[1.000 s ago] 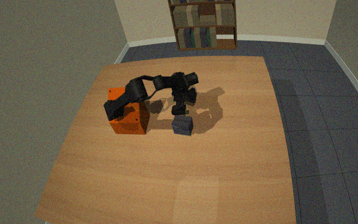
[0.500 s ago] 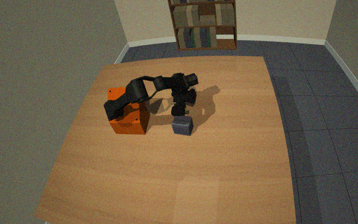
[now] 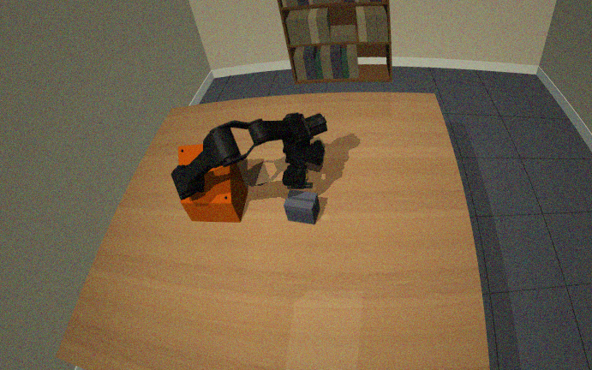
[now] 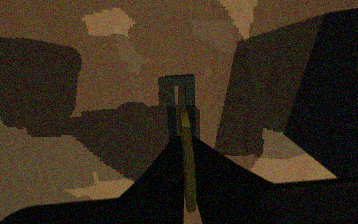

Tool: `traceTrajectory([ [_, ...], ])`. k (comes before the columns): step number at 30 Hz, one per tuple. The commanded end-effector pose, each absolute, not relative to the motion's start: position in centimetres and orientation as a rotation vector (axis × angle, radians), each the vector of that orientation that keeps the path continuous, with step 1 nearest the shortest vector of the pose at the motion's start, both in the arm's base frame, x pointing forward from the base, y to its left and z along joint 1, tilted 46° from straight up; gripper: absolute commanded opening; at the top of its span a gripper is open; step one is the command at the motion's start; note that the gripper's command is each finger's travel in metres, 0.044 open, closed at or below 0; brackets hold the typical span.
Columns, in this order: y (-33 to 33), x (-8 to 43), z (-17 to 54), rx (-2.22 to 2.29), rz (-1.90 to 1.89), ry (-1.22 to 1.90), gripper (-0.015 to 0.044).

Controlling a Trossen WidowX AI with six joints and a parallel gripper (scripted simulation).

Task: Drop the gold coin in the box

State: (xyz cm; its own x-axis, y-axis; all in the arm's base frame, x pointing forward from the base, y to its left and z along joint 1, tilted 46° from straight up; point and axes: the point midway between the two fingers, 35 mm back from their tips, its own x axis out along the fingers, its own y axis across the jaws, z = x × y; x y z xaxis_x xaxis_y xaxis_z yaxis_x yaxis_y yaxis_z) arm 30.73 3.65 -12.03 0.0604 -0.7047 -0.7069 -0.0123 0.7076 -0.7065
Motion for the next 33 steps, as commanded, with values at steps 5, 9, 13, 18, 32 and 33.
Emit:
traceTrajectory([
  [5, 5.0, 30.8, -10.8, -0.628, -0.581, 1.431, 0.0000],
  [9, 5.7, 30.7, -10.1, -0.628, -0.581, 1.432, 0.0000],
  [13, 6.5, 30.6, -9.4, -0.628, -0.581, 1.432, 0.0000],
  [18, 7.4, 30.5, -8.5, -0.628, -0.581, 1.432, 0.0000],
  [32, 8.5, 30.2, -6.8, -0.533, -0.665, 1.385, 0.0000],
  [33, 8.5, 30.2, -6.7, -0.510, -0.684, 1.374, 0.0000],
])
